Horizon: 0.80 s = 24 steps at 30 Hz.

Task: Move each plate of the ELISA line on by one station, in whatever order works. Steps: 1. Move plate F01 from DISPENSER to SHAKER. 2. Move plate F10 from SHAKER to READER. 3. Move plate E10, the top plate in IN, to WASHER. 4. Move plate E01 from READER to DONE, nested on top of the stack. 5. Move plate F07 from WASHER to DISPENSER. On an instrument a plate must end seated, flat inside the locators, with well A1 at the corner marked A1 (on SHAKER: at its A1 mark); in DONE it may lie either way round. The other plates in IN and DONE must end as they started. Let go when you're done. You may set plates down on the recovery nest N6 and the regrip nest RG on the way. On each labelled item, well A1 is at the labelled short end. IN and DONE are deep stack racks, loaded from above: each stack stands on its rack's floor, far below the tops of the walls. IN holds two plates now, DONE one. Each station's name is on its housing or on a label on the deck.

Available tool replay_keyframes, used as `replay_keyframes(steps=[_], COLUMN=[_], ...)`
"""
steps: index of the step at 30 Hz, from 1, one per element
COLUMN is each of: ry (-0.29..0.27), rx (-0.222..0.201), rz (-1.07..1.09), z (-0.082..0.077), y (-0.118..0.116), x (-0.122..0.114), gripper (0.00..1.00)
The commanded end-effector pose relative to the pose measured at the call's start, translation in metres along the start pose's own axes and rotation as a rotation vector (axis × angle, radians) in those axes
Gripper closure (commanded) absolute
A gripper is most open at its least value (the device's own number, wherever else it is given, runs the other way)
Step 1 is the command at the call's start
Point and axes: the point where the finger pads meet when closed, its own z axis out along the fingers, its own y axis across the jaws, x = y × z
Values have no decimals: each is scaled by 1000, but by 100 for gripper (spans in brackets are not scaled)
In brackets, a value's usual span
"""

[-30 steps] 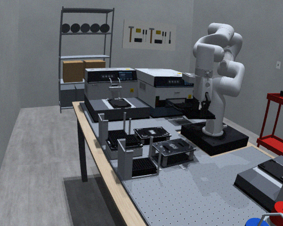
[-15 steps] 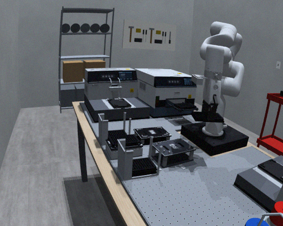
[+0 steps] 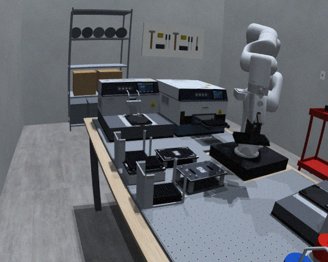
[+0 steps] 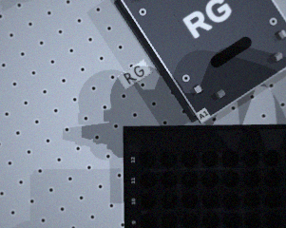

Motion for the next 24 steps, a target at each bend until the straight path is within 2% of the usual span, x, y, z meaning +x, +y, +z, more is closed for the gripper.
replay_keyframes(steps=[1,7,24], ry=[4,3,3], rx=[2,2,2], rz=[57,59,223], z=[-1,-1,-1], y=[-10,-17,-12], x=[-13,-23,-73], gripper=[100,100,100])
